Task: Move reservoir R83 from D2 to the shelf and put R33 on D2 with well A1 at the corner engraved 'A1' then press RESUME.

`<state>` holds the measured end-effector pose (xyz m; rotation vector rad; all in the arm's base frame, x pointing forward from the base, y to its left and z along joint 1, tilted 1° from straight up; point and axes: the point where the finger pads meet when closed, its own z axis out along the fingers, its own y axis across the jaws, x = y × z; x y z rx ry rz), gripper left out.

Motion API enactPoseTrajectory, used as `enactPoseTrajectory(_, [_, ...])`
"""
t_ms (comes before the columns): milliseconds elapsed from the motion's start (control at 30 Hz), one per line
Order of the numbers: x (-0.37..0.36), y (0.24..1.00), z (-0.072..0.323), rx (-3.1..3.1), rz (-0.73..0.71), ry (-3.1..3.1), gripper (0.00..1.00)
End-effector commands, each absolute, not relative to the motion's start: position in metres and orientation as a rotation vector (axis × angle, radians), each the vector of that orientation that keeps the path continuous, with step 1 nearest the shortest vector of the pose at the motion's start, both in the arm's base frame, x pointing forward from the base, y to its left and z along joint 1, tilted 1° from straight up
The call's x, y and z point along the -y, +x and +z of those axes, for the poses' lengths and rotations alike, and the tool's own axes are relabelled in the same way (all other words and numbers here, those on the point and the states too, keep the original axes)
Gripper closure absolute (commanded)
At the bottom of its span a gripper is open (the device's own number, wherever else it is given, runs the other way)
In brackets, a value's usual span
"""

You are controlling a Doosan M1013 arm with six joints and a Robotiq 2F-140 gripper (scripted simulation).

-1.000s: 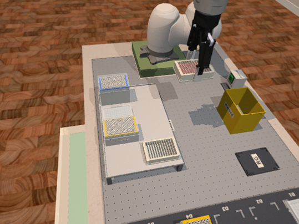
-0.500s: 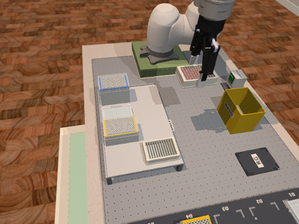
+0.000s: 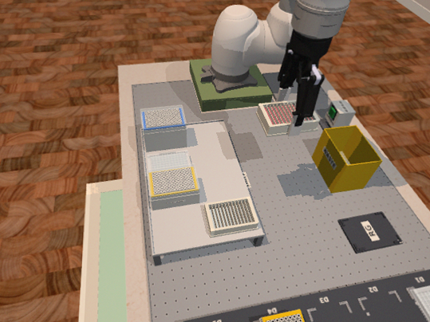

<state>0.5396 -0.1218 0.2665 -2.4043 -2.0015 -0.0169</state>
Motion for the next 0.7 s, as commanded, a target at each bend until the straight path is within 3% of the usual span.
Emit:
enactPoseTrajectory(0, [0.122, 0.542, 0.267, 2.002, -0.017, -2.404, 1.0])
enactPoseTrajectory(667, [0.13, 0.584, 0.266, 2.002, -0.017, -2.404, 1.0])
